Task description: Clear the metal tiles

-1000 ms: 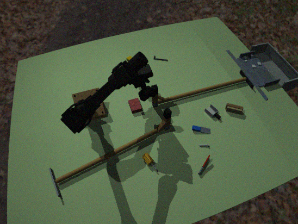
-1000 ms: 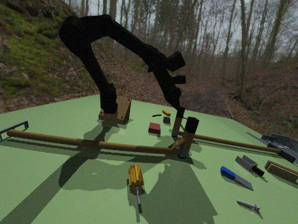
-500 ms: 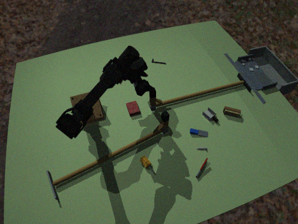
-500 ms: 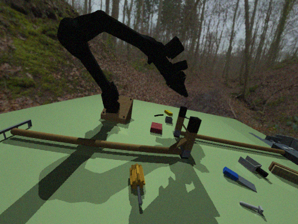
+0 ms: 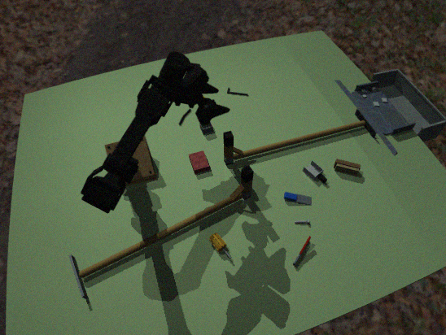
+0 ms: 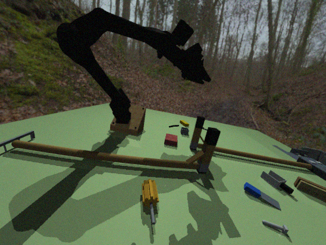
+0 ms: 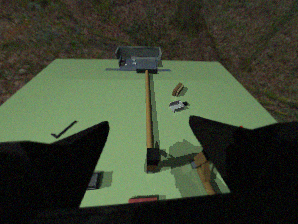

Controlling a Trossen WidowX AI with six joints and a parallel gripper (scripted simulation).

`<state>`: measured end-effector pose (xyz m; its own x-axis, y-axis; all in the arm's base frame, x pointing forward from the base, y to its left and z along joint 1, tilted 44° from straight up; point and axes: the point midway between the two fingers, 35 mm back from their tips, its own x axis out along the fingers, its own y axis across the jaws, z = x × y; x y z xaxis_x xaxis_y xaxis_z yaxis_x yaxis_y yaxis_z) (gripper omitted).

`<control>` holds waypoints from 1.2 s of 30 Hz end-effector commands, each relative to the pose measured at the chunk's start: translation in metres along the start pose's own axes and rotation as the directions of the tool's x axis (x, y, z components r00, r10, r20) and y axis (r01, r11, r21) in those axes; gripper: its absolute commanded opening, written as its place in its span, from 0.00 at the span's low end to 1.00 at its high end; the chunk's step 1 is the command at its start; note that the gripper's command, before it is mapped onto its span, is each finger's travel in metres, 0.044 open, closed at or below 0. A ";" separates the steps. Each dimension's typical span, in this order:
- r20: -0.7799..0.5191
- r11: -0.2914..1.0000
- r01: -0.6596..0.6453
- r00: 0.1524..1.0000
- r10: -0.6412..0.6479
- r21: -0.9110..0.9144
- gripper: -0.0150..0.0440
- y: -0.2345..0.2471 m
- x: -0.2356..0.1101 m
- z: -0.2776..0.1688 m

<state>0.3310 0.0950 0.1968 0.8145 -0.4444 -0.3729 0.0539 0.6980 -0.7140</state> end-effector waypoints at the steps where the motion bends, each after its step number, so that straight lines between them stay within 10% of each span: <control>1: 0.067 1.000 -0.001 0.998 0.001 0.001 1.00 -0.001 -0.017 0.018; 36: 0.340 0.999 -0.037 0.940 0.027 0.022 1.00 -0.007 -0.109 0.083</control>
<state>0.2906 0.1846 0.2907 0.9631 -0.2072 -0.1716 0.0342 0.7268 -0.6860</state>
